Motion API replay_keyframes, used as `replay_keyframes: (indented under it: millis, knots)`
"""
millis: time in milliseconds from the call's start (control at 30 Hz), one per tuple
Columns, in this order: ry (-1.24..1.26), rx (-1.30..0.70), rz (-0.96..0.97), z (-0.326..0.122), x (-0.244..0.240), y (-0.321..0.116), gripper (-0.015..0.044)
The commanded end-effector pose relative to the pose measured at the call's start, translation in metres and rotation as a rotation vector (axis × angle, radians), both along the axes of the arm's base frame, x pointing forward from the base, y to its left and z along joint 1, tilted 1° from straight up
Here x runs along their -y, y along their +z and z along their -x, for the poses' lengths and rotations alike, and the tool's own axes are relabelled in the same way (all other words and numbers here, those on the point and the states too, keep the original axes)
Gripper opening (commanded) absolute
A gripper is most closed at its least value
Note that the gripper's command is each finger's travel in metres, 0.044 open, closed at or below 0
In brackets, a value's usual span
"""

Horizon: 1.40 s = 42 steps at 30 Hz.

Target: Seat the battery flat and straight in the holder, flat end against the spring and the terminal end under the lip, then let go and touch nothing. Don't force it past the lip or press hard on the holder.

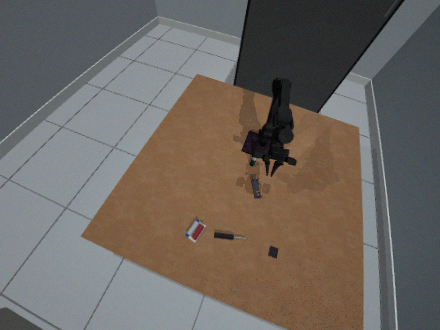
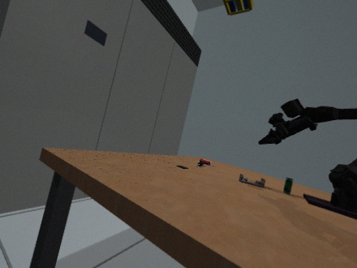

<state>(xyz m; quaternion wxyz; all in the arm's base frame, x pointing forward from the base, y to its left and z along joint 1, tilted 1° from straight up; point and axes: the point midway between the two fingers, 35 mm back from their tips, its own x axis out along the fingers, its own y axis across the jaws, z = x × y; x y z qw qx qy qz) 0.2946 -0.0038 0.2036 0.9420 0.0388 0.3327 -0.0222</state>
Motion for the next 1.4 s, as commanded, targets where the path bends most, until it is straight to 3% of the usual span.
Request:
replay_keyframes:
  millis: [0,133,200,600,1000,1367]
  knots:
    - [-0.072,-0.600,-0.032,0.074,0.004,-0.053,0.0000]
    - [-0.102,-0.839,-0.041,0.113,0.005,-0.056,0.0000]
    - [-0.106,-0.867,-0.042,0.117,0.005,-0.056,0.0000]
    - [-0.106,-0.867,-0.042,0.117,0.005,-0.057,0.0000]
    - [-0.106,-0.867,-0.042,0.115,0.007,-0.131,0.0000]
    - [-0.106,-0.867,-0.042,0.116,0.016,-0.135,0.0000]
